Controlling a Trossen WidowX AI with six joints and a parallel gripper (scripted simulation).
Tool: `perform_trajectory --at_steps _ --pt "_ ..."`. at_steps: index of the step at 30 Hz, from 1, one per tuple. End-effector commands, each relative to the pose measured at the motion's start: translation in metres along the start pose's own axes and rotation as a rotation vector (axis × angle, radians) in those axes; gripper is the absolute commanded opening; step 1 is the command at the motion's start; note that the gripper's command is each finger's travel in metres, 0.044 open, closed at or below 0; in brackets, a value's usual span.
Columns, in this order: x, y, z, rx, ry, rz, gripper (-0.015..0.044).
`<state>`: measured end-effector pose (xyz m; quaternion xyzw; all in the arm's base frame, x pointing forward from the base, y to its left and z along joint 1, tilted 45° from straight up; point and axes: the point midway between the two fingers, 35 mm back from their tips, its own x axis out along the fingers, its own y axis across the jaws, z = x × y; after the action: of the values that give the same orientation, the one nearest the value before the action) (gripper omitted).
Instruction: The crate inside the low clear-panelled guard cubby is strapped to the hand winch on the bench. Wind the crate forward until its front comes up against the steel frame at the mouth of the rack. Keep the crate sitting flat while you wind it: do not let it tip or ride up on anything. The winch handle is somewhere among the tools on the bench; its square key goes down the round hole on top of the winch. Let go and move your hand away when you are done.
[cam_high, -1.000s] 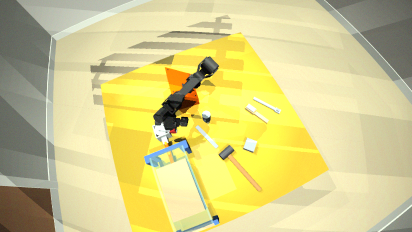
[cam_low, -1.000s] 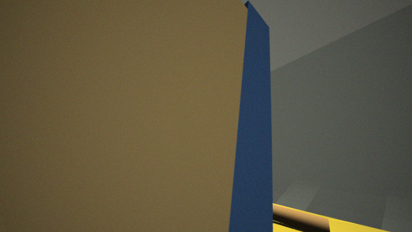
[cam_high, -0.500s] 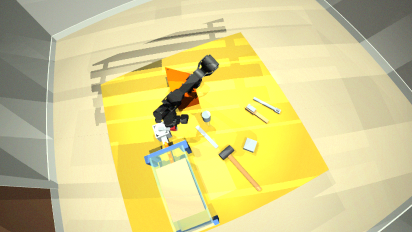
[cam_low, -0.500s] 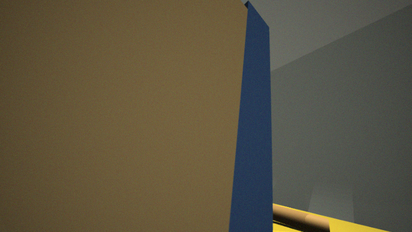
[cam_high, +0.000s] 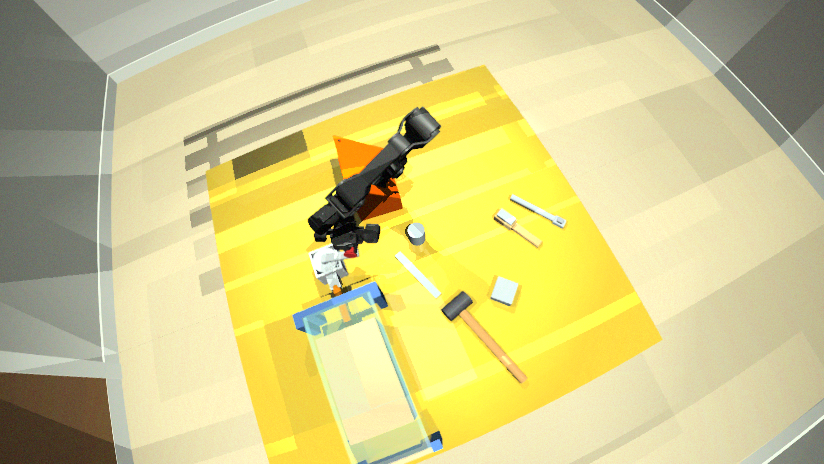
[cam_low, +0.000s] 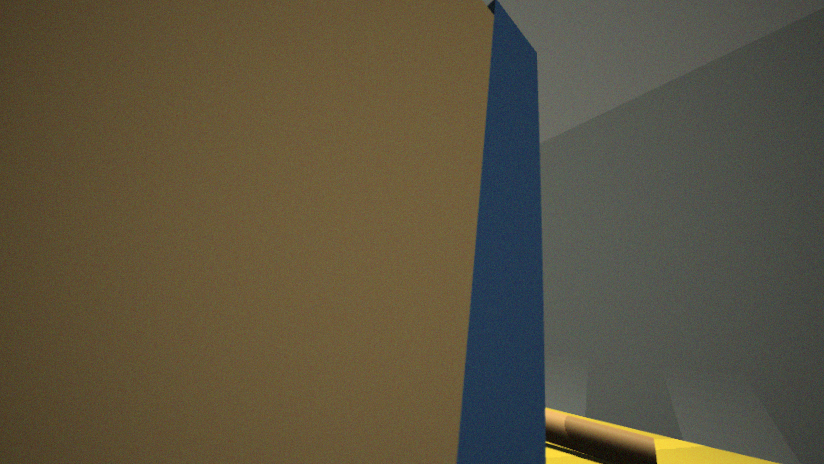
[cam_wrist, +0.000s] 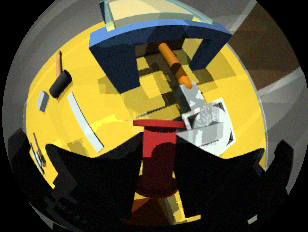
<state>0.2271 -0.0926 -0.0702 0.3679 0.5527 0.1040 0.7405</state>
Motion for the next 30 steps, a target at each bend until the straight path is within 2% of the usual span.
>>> perform_trajectory --at_steps 1,30 --pt "-0.003 -0.005 -0.014 0.022 0.022 -0.019 0.0" --pt "-0.016 -0.023 -0.039 0.023 0.023 -0.021 0.0"
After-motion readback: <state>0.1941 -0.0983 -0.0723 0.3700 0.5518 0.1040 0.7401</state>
